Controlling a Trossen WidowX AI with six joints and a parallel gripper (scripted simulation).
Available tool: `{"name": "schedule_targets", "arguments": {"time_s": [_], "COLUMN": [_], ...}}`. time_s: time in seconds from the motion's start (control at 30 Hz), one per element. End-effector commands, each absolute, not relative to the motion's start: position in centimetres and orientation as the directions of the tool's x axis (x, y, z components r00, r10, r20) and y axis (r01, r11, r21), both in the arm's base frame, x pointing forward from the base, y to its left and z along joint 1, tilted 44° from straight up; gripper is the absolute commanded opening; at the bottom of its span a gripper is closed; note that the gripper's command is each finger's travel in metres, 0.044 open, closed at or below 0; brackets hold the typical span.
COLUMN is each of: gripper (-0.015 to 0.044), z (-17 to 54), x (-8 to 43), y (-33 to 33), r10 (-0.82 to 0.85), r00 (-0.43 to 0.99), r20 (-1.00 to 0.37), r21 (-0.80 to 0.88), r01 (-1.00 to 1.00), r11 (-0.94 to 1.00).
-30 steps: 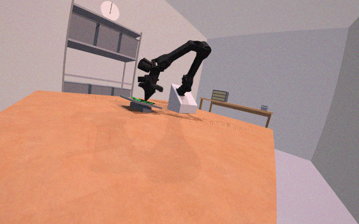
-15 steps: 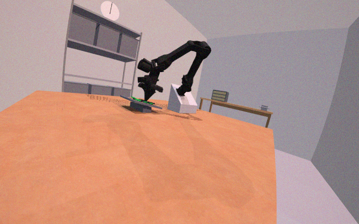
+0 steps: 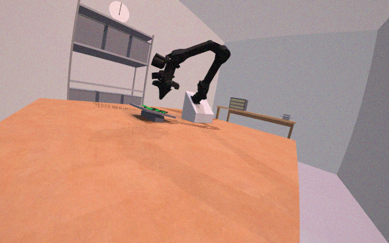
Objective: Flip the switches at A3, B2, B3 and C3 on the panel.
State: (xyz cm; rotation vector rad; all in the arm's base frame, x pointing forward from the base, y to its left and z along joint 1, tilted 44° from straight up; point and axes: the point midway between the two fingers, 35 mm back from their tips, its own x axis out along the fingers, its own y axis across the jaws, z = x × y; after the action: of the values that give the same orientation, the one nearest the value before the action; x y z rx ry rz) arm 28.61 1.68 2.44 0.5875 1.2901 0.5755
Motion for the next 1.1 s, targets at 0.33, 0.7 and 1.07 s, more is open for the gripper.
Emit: {"name": "schedule_targets", "arguments": {"time_s": [0.33, 0.7, 1.07], "gripper": [0.0000, 0.0000, 0.0000], "z": [-0.9, -2.0, -2.8], "x": [29.0, 29.3, 29.4], "y": [1.2, 2.4, 3.1], "r10": [0.683, 0.685, 0.685], "r00": [0.195, 0.201, 0.201], "r20": [-0.704, -0.701, -0.701], "r21": [0.685, 0.687, 0.687], "r01": [-0.071, -0.071, -0.071], "r11": [0.725, 0.724, 0.724]}}
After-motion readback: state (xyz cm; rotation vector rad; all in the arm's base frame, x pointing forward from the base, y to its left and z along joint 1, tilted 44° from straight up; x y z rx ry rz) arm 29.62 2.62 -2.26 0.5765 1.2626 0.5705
